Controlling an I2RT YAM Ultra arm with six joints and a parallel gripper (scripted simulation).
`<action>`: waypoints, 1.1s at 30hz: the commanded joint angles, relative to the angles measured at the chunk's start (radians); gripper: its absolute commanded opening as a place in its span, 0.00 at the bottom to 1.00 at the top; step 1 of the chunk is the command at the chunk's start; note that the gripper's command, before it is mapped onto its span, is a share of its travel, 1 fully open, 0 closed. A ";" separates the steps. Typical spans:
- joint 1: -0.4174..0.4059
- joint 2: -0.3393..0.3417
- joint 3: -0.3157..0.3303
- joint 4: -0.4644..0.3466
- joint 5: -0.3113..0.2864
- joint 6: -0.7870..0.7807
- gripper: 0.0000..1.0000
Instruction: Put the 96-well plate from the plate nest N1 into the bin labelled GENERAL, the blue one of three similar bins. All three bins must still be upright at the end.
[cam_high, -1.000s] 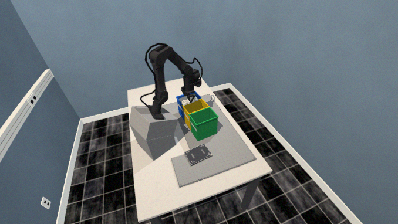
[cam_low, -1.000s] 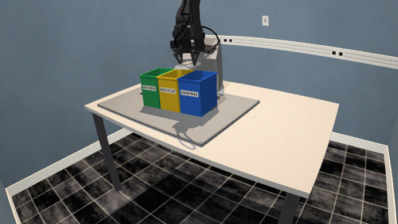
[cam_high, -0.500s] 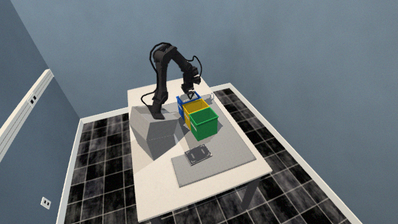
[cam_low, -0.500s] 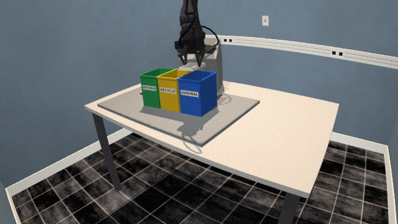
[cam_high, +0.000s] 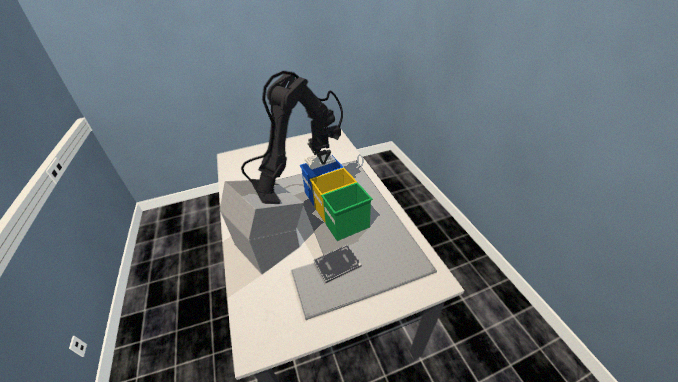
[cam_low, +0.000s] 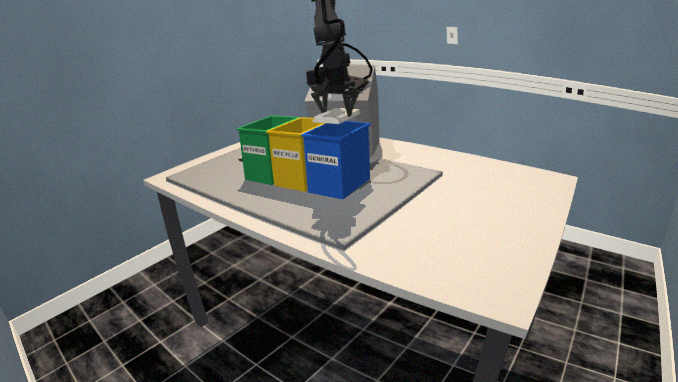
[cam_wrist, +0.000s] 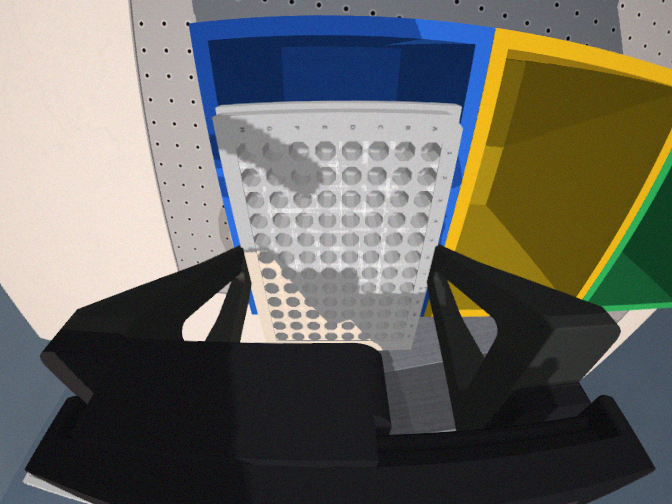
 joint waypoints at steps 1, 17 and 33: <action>0.019 0.004 0.043 -0.017 0.026 0.030 0.00; 0.010 -0.024 0.048 -0.016 0.024 0.021 0.00; 0.009 0.001 0.044 -0.018 0.018 0.023 0.00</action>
